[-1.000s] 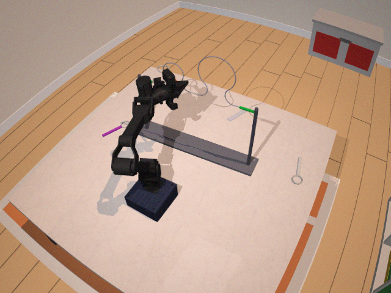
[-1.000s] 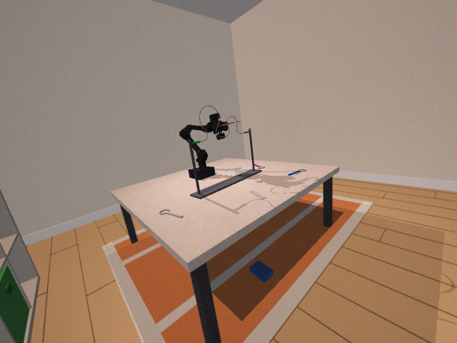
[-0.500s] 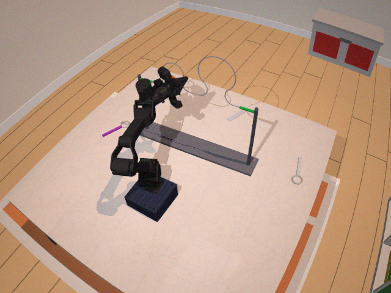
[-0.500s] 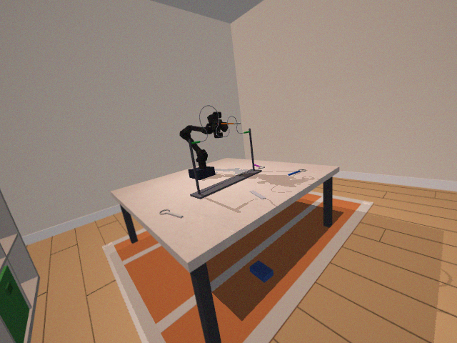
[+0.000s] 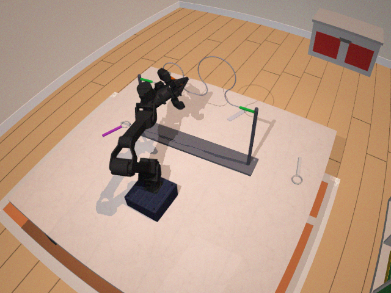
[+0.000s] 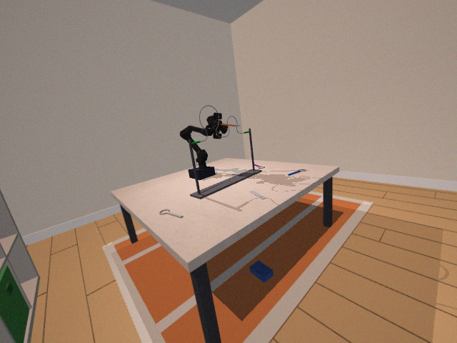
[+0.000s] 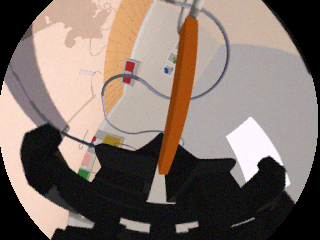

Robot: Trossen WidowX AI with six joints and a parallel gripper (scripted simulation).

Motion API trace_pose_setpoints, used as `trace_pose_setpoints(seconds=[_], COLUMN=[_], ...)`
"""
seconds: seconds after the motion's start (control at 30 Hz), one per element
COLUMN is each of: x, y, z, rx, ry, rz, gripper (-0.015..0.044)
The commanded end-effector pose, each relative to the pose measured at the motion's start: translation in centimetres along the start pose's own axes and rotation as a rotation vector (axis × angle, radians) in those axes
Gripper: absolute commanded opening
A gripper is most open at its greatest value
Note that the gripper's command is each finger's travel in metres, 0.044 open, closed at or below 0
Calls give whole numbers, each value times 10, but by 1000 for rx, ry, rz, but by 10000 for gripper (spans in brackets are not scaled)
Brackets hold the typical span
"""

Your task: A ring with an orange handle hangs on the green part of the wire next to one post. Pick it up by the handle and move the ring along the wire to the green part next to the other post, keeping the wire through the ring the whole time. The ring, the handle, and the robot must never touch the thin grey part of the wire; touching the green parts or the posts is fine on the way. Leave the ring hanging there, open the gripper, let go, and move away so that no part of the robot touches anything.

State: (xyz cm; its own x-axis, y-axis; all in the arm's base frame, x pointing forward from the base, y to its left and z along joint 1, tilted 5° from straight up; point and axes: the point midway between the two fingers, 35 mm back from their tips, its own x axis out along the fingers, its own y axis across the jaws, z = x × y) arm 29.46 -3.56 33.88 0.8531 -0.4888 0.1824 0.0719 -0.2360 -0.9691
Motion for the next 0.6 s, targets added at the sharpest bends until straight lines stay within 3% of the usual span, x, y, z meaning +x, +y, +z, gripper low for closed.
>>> trace_pose_setpoints(seconds=[0.0,0.57], x=[-1,-10], y=[8,56], z=[0,6], rx=[14,255], ry=[-3,31], rz=[8,143], gripper=[-150,-150])
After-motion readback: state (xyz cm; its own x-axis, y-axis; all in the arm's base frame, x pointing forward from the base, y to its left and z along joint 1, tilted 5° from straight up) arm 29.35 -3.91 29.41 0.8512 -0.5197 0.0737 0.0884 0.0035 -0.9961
